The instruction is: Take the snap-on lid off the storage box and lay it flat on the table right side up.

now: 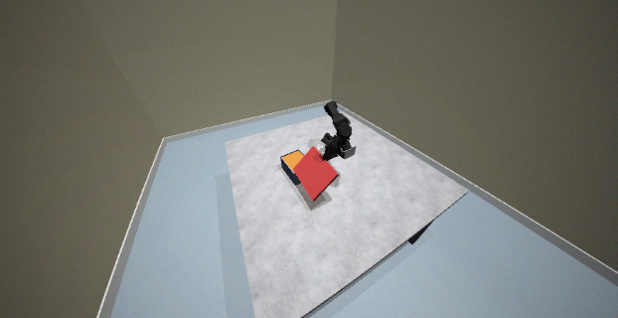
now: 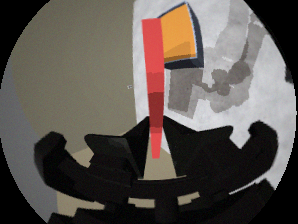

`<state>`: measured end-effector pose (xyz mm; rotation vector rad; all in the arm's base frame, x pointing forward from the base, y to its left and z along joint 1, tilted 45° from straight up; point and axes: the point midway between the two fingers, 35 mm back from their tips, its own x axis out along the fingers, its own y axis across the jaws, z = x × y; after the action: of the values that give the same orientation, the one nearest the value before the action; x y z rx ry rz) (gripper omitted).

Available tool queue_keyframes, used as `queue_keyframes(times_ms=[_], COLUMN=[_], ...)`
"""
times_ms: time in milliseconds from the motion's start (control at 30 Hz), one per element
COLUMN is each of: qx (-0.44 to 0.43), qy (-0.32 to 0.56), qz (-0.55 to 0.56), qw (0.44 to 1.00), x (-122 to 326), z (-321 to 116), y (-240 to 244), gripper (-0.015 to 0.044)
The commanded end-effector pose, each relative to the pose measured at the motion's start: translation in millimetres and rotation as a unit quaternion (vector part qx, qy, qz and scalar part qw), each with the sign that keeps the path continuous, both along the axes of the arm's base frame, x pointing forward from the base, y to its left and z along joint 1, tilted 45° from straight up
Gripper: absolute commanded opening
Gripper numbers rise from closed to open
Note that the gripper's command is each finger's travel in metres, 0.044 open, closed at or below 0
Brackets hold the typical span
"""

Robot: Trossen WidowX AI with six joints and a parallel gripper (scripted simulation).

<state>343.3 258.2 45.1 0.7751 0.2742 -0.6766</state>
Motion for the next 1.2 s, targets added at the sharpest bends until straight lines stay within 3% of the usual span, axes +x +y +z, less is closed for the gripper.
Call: queue_keyframes(times_ms=[0,1167], qx=[0.002,0.004], qy=[-0.006,-0.007], qz=[0.001,0.001], qw=[1.000,1.000], x=[0,-6], z=[-2,-49], y=[7,58], gripper=[0.0000,0.0000])
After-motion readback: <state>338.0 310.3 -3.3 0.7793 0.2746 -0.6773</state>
